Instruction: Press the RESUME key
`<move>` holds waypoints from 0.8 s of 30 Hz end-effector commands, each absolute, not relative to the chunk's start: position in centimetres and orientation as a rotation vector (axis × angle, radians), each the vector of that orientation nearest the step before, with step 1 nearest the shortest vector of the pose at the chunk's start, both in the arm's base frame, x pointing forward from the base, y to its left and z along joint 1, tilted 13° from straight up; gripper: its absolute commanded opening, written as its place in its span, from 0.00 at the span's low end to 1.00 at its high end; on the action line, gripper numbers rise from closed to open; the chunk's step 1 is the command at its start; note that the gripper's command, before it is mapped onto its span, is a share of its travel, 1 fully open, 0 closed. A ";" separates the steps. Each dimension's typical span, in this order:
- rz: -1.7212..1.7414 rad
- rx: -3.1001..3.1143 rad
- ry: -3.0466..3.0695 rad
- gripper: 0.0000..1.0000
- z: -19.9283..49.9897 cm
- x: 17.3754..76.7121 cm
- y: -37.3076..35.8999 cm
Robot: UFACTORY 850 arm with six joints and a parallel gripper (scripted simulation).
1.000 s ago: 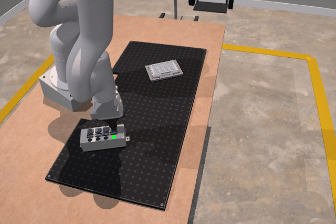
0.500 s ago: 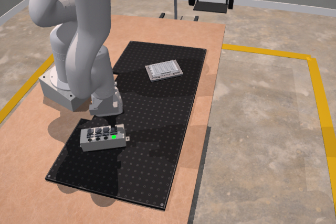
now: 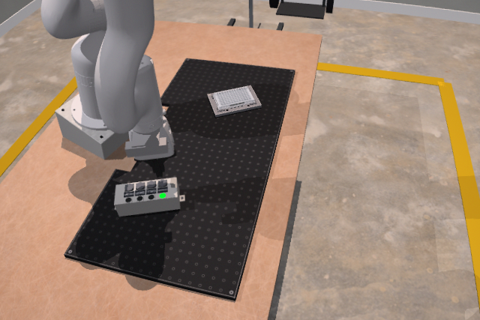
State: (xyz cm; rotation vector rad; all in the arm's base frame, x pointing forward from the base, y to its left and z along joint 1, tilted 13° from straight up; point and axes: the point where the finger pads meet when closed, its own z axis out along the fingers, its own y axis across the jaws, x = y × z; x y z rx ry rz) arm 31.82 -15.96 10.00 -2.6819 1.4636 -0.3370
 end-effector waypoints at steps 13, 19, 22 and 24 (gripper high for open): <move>-0.322 -2.673 1.458 0.00 12.4 31.3 -15.9; -0.322 -2.673 1.458 0.00 12.4 31.3 -15.9; -0.322 -2.673 1.458 0.00 12.4 31.3 -15.9; -0.322 -2.673 1.458 0.00 12.4 31.3 -15.9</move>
